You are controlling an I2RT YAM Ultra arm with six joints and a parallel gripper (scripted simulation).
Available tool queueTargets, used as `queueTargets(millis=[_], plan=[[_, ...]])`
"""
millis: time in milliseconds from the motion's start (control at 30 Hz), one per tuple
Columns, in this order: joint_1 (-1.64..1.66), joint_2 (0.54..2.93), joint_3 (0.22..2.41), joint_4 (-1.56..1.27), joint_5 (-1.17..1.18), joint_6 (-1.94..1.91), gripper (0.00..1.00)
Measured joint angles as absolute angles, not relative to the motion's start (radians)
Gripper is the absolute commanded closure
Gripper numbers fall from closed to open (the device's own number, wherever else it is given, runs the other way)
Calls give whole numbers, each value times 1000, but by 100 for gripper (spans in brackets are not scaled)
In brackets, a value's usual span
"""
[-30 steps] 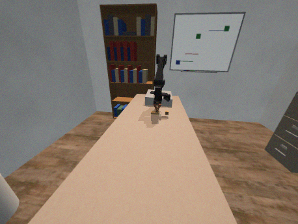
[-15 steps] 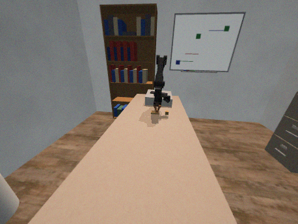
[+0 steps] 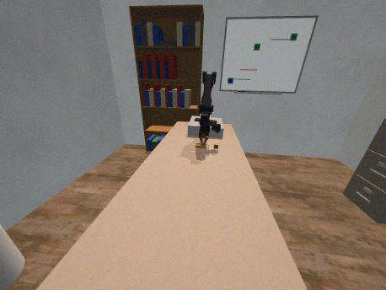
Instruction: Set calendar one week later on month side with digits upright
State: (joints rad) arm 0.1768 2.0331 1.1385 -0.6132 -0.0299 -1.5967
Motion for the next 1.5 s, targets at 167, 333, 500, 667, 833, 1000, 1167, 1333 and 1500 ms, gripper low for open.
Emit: queueTargets(millis=[167,333,500,667,833,1000,1167,1333,1500], plan=[[177,2033,1139,-613,-30,-1597,55],[177,2033,1139,-613,-30,-1597,55],[177,2033,1139,-613,-30,-1597,55],[177,2033,1139,-613,-30,-1597,74],[177,2033,1139,-613,-30,-1597,74],[177,2033,1139,-613,-30,-1597,74],[177,2033,1139,-613,-30,-1597,74],[177,2033,1139,-613,-30,-1597,74],[177,2033,1139,-613,-30,-1597,74]])
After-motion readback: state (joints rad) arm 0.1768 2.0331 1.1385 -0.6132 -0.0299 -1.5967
